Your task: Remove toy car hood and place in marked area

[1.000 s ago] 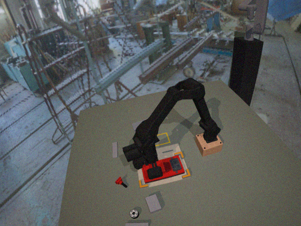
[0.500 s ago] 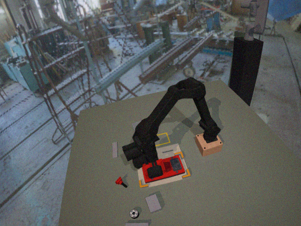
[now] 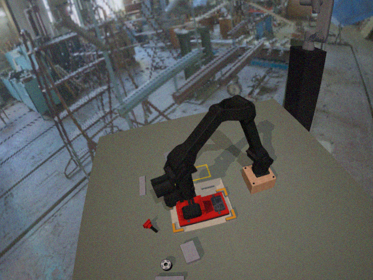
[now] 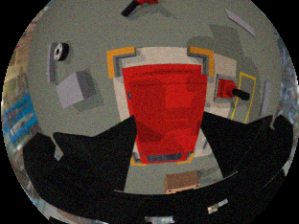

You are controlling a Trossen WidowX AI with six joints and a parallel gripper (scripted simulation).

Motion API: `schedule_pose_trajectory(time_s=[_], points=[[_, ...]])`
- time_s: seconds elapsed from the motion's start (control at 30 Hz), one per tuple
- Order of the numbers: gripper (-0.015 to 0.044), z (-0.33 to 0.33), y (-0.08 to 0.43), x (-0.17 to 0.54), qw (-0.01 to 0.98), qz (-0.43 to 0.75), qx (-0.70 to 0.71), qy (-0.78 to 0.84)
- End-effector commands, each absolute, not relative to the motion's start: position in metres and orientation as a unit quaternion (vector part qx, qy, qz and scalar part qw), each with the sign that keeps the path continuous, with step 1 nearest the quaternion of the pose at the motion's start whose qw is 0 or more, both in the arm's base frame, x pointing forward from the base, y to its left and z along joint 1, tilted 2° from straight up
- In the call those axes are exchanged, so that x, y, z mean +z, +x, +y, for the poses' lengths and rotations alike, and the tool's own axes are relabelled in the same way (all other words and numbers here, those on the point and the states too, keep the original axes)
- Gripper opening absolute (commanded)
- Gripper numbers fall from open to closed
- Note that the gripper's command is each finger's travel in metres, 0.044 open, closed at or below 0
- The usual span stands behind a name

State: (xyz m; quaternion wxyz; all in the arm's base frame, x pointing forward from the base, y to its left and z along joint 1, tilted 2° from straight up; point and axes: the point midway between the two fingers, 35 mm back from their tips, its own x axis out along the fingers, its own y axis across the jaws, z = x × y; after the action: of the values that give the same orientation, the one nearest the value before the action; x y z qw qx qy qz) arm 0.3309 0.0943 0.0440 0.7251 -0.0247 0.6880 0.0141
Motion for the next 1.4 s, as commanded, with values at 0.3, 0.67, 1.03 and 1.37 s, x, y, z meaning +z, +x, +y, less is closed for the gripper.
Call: schedule_pose_trajectory(time_s=[0.3, 0.67, 1.03, 1.37], points=[[0.0000, 0.095, 0.333, 0.056, 0.729, 0.684, 0.015, -0.023], [0.0000, 0.096, 0.331, 0.093, 0.729, 0.684, 0.015, -0.023], [0.0000, 0.071, 0.334, 0.093, 0.726, 0.687, 0.015, -0.026], [0.0000, 0.027, 0.338, 0.096, 0.727, 0.686, 0.014, -0.027]])
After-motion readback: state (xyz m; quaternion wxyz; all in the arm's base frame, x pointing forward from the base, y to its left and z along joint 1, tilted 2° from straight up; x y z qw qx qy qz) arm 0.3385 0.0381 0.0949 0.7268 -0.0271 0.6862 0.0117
